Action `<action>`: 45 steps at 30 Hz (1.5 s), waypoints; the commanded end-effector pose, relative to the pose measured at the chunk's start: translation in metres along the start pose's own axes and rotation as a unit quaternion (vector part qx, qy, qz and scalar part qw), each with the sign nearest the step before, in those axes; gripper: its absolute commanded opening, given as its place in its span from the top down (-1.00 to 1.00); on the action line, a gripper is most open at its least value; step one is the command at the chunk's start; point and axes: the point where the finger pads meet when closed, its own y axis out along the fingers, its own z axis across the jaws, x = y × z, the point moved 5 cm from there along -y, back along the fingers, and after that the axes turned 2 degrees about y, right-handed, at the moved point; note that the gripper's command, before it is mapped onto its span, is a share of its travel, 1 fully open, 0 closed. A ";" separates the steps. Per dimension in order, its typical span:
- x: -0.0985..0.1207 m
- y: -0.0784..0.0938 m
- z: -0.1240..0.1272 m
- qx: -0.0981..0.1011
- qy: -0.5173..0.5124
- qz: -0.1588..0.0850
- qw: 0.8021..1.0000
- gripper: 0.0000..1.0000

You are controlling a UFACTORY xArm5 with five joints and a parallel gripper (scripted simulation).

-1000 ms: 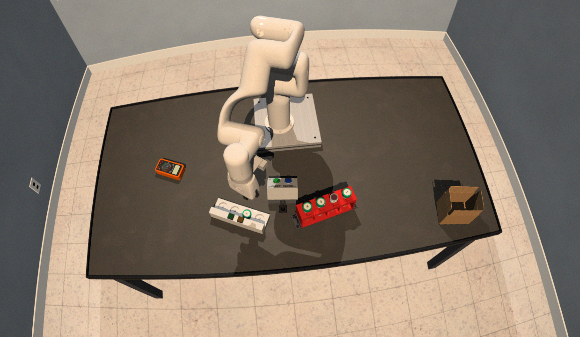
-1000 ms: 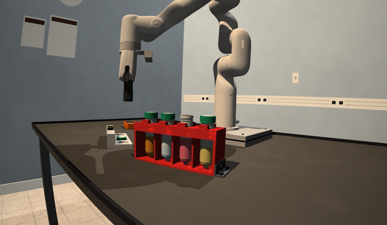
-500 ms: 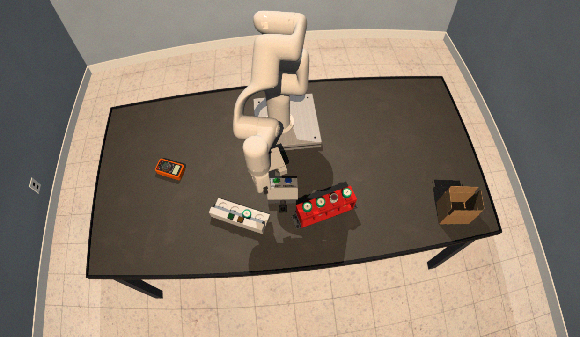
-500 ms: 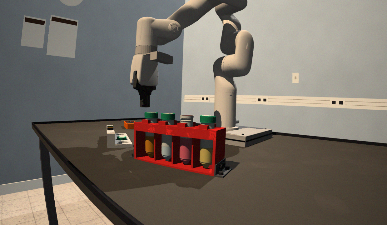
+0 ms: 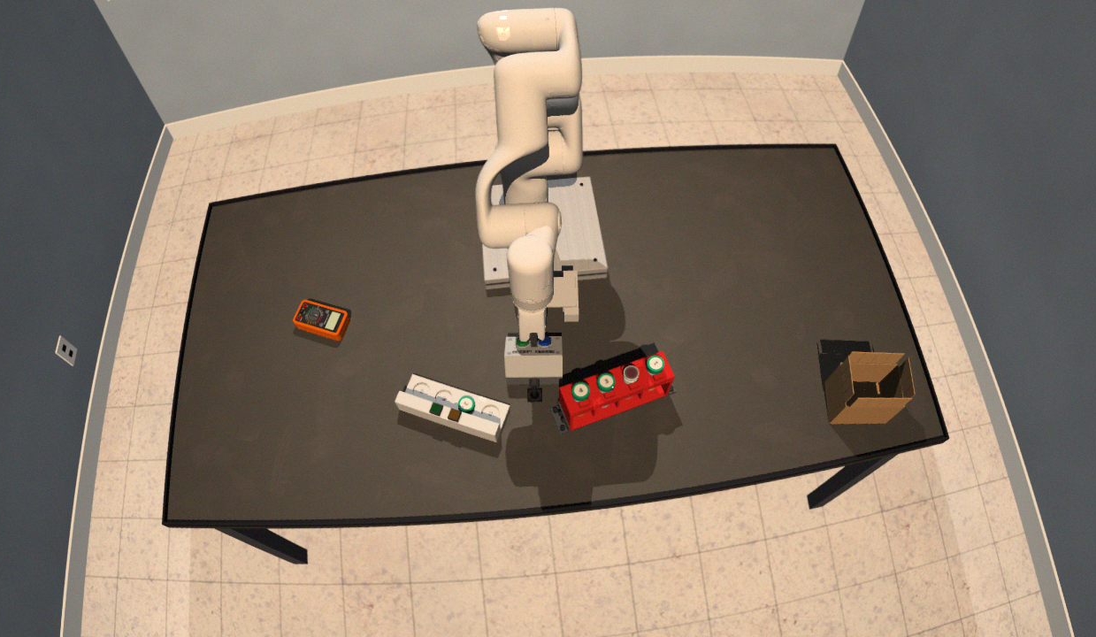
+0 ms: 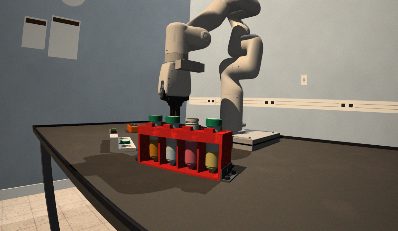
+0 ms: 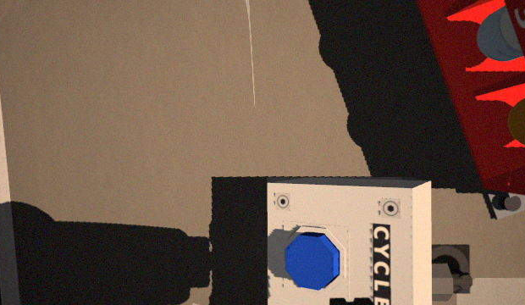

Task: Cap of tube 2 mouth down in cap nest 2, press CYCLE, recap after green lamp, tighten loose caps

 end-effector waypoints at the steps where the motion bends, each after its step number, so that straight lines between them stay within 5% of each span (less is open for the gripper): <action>1: -0.019 0.003 -0.011 0.008 0.005 0.002 1.000 1.00; 10: -0.019 0.003 -0.011 0.008 0.005 0.002 1.000 1.00; 18: -0.019 0.021 -0.011 0.007 0.005 0.001 1.000 1.00; 45: -0.019 0.025 -0.011 0.007 0.005 0.001 1.000 1.00</action>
